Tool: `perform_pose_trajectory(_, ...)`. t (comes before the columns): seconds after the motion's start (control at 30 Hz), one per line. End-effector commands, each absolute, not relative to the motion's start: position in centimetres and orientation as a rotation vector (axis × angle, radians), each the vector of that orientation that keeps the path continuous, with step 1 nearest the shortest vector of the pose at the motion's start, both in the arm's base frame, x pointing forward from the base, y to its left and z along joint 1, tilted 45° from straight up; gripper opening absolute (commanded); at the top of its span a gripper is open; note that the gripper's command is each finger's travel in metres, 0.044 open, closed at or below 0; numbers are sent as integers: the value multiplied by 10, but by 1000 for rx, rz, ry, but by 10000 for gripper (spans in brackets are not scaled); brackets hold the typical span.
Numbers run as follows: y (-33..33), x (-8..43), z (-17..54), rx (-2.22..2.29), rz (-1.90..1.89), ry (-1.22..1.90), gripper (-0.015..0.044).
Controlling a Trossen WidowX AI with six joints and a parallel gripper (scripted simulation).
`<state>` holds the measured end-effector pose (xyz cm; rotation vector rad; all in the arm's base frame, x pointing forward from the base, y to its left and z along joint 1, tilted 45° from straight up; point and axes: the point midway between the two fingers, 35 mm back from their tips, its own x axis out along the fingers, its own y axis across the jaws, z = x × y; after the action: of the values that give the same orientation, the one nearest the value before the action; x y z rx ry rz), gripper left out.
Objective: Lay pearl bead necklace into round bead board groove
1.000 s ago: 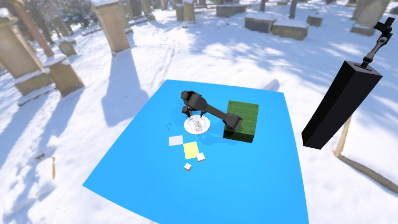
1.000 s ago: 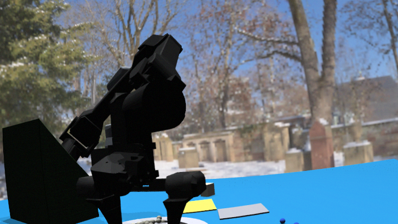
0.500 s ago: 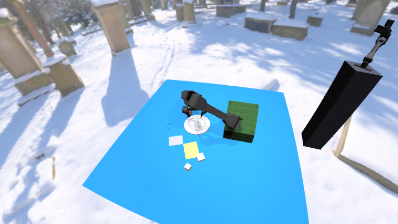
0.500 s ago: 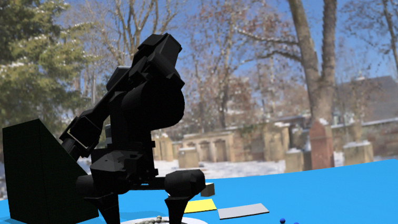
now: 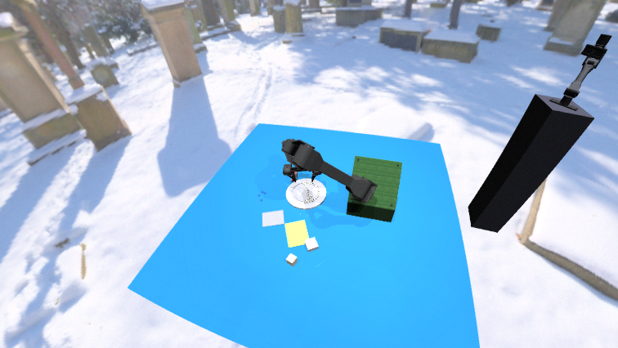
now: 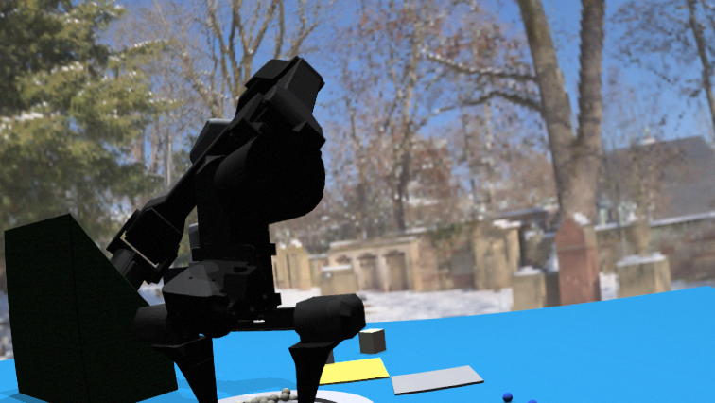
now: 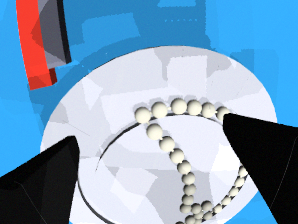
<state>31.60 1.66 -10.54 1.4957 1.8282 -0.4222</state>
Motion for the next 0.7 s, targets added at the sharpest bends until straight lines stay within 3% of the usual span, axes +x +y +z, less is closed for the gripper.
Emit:
perform_pose_trajectory(0.0, 3, 313, -86, 1462, -379, 1815, 256)
perform_pose_trajectory(0.17, 4, 312, -86, 1460, -376, 1815, 125)
perform_pose_trajectory(0.67, 15, 314, -98, 1462, -372, 1810, 120)
